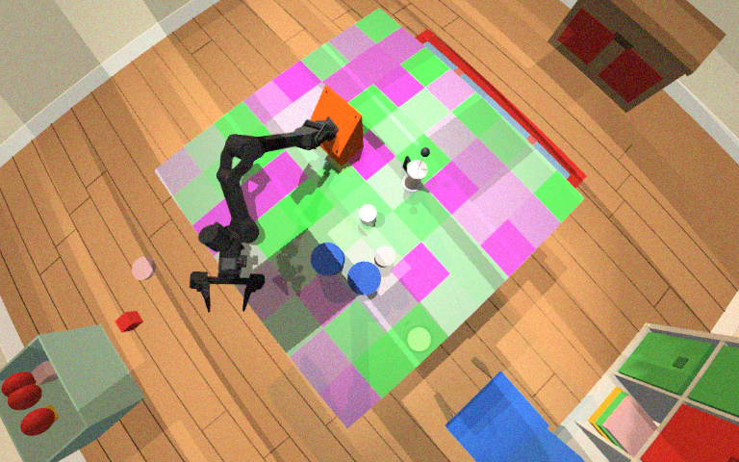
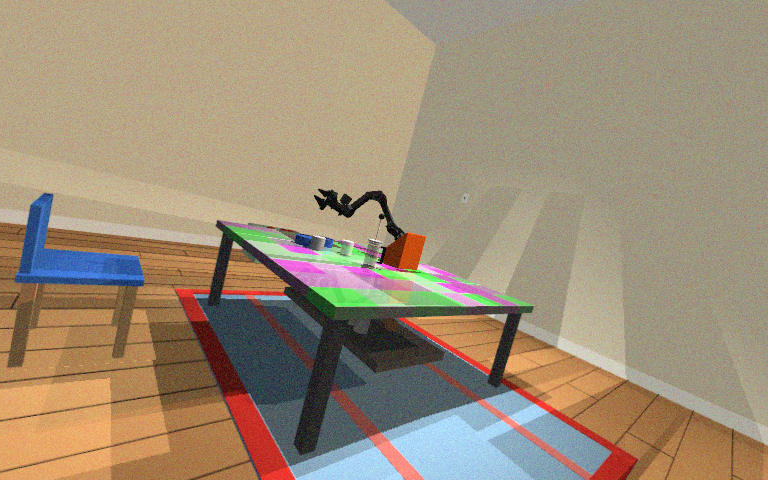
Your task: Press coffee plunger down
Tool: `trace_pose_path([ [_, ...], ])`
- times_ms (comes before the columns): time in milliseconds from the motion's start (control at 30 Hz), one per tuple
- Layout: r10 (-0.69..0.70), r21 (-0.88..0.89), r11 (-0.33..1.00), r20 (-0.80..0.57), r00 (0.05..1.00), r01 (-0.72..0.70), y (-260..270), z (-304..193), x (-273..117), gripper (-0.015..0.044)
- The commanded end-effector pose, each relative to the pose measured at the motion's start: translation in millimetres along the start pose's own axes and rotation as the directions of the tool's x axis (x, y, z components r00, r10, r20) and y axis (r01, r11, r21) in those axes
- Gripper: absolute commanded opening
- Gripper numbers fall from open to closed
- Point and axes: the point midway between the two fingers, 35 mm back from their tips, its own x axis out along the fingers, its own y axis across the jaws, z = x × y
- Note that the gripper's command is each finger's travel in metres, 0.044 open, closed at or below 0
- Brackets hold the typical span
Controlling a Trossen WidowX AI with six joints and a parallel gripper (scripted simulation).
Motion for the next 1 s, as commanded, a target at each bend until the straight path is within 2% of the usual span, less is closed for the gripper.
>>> trace_pose_path([
  [0,0.001,0.012,1.0,-0.002,1.0,-0.001,1,1,1,0.0426],
  [167,-0.003,0.083,0.997,-0.013,1.0,0.004,15,6,9,0.044],
  [267,-0.01,0.201,0.98,-0.014,1.0,0.013,33,19,23,0.044],
  [467,0.061,0.482,0.876,-0.072,0.996,-0.018,98,54,49,0.044],
  [600,0.159,0.655,0.754,-0.093,0.983,-0.06,149,87,62,0.044],
  [800,0.257,0.742,0.658,-0.066,0.964,-0.125,190,129,66,0.044],
  [967,0.418,0.854,0.493,-0.064,0.906,-0.168,251,187,59,0.044],
])
